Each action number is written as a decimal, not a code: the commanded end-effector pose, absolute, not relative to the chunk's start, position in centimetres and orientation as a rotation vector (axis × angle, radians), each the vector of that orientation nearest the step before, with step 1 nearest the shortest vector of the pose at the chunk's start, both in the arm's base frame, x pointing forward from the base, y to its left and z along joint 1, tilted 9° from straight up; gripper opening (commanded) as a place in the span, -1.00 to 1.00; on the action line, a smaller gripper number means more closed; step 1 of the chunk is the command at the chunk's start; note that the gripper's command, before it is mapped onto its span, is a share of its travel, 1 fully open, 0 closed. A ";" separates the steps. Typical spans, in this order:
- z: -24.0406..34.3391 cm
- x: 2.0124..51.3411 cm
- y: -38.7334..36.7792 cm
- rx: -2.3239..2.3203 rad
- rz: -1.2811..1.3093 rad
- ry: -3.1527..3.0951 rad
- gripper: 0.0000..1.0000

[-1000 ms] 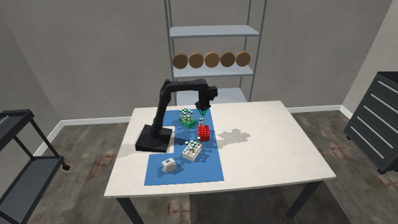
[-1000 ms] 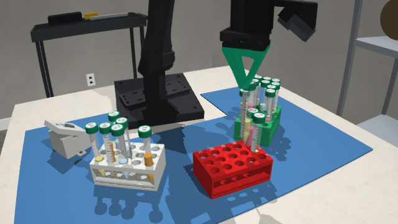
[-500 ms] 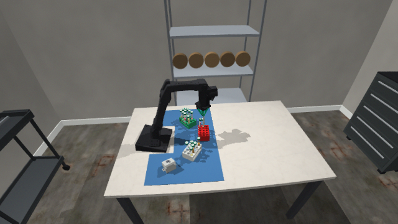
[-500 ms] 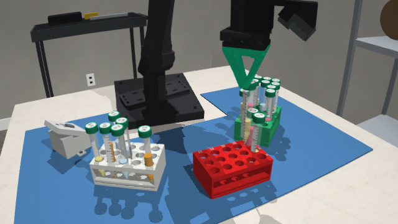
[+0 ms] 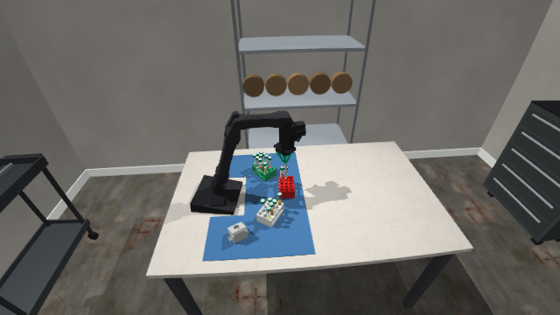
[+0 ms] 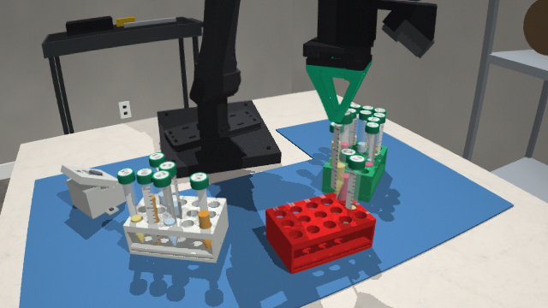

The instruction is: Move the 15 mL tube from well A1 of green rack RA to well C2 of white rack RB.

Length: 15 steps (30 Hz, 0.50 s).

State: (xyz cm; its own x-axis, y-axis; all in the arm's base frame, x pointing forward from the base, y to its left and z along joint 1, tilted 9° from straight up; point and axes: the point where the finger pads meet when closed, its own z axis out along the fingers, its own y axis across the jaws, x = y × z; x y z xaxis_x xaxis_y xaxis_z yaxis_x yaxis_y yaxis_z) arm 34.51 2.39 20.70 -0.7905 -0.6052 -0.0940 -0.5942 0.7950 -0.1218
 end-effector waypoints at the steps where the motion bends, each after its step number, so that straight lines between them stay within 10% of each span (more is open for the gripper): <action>1: 21.2 34.5 2.4 -0.951 -0.134 2.834 -1.00; 15: 20.9 34.7 2.4 -0.951 -0.135 2.834 -1.00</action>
